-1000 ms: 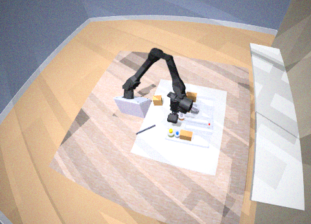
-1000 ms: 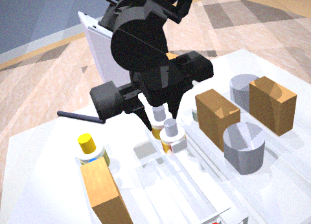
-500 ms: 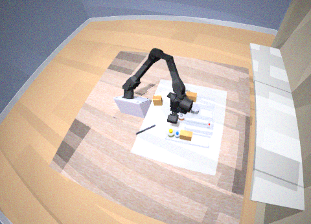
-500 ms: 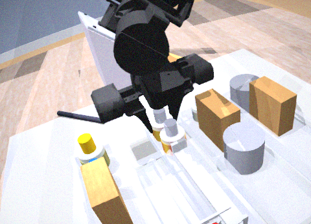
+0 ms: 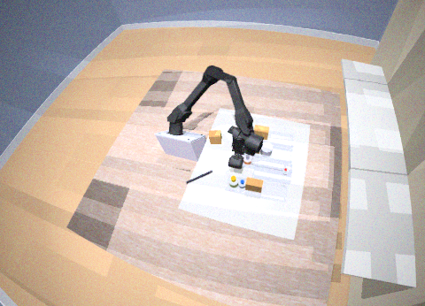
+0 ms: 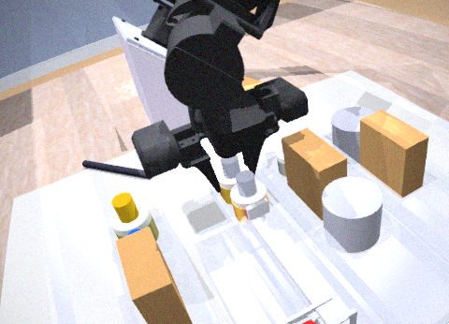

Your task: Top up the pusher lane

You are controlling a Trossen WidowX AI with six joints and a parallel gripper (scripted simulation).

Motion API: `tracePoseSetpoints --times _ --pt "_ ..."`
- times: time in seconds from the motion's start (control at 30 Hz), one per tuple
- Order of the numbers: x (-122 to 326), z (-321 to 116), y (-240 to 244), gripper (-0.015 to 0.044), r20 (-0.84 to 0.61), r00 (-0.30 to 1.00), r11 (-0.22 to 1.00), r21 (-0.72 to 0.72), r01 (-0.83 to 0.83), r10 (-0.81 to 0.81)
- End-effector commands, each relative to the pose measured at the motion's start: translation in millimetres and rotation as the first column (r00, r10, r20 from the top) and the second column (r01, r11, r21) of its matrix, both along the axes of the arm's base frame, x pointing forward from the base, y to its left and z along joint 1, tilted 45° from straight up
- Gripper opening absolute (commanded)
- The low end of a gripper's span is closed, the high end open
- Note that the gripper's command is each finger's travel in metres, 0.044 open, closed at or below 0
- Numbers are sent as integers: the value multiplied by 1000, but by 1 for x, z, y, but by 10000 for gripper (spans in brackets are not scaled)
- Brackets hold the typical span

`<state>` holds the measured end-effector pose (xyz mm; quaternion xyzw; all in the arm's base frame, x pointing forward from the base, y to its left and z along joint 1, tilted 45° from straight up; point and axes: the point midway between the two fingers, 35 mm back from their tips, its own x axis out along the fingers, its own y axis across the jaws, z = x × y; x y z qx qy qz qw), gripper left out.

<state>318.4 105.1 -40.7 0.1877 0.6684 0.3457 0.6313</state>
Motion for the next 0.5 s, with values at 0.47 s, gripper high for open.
tracePoseSetpoints --times 0.47 --pt "-1 1 1 0 6 1000 1000 10 2 -2"
